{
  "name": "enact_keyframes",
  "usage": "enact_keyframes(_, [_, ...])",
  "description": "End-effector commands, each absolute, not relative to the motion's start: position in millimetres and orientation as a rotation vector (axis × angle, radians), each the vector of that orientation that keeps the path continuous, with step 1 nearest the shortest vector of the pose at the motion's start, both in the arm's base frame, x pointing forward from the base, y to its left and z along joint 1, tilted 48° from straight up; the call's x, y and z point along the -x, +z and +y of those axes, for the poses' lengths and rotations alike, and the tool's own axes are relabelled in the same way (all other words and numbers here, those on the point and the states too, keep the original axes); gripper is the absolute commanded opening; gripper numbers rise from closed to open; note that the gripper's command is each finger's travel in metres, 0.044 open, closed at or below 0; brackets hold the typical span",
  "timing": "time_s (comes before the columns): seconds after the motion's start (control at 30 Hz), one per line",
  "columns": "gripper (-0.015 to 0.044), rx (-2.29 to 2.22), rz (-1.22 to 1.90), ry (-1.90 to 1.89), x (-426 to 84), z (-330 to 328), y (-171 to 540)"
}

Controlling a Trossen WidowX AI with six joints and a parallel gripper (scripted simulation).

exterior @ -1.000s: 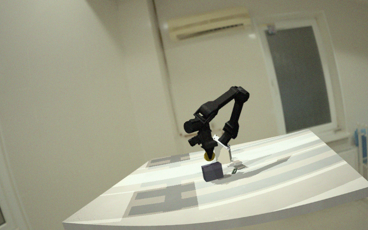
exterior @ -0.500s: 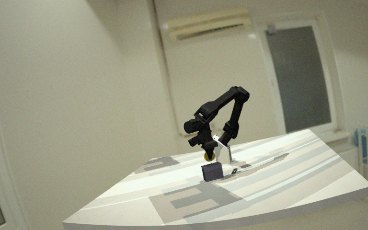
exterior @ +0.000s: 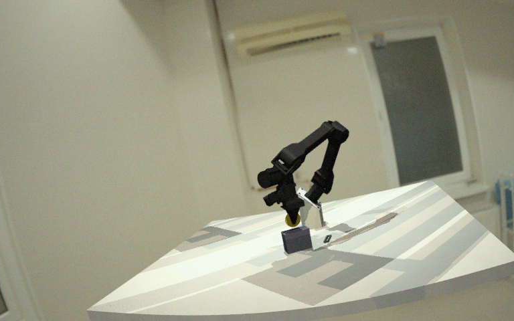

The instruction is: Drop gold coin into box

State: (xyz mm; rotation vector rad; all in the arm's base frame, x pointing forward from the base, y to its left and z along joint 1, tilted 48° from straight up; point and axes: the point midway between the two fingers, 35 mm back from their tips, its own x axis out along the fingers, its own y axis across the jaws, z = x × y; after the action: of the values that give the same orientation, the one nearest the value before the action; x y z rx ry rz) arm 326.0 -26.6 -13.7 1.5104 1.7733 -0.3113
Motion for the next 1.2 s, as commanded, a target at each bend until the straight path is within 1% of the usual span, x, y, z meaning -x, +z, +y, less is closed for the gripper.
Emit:
enact_keyframes(0.0, [0.0000,-1.516,1.775,-0.309,-326.3,-23.8,-14.6])
enact_keyframes(0.77, [0.0000,-1.517,1.775,-0.310,-326.0,-17.3,-21.1])
enact_keyframes(0.97, [0.0157,-1.510,1.773,-0.310,-326.4,-19.4,-20.0])
enact_keyframes(1.17, [0.0161,-1.510,1.773,-0.310,-326.4,-19.4,-20.0])
